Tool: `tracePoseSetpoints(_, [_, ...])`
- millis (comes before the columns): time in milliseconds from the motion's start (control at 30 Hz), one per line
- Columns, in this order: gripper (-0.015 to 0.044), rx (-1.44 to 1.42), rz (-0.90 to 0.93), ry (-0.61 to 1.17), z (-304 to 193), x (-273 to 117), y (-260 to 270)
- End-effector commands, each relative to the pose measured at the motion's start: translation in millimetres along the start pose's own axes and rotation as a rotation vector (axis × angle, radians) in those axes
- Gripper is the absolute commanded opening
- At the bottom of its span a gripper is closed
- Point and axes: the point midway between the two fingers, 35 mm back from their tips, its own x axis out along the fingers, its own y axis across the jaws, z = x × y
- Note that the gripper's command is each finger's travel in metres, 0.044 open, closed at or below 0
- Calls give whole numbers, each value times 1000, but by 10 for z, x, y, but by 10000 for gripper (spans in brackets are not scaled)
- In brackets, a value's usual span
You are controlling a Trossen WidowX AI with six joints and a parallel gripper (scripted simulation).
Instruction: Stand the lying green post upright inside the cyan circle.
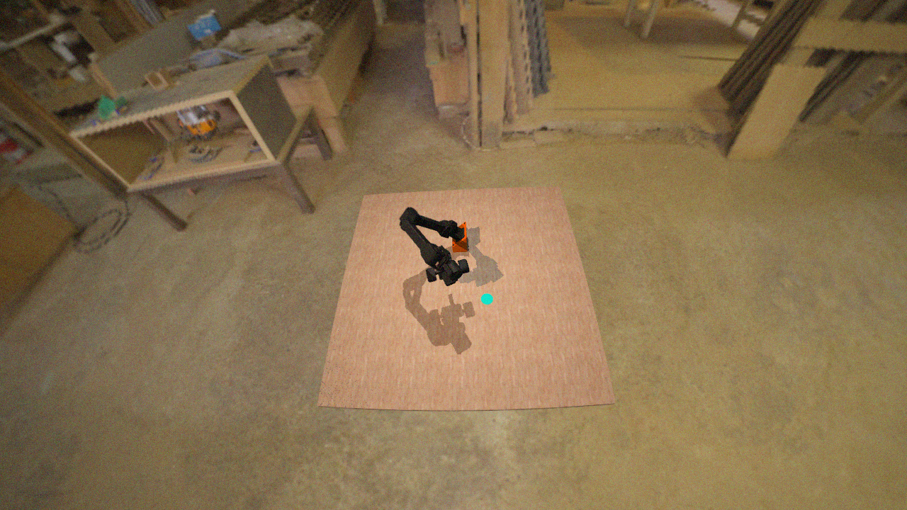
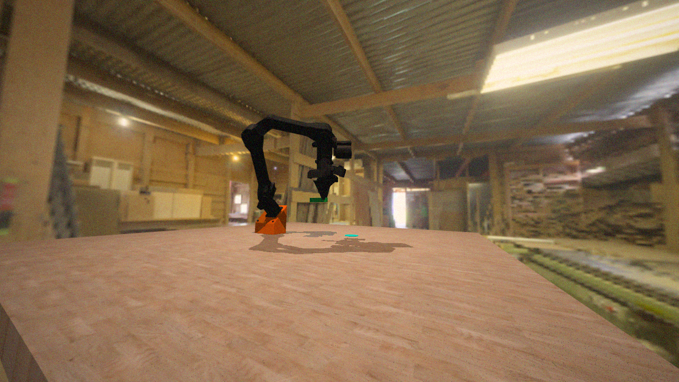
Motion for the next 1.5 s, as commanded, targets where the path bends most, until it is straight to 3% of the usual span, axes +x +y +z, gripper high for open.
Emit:
tracePoseSetpoints(0, [23, -65, 3, -3, 93, -18, 98])
tracePoseSetpoints(1467, [23, -735, -22, 9, 660, 13, 1230])
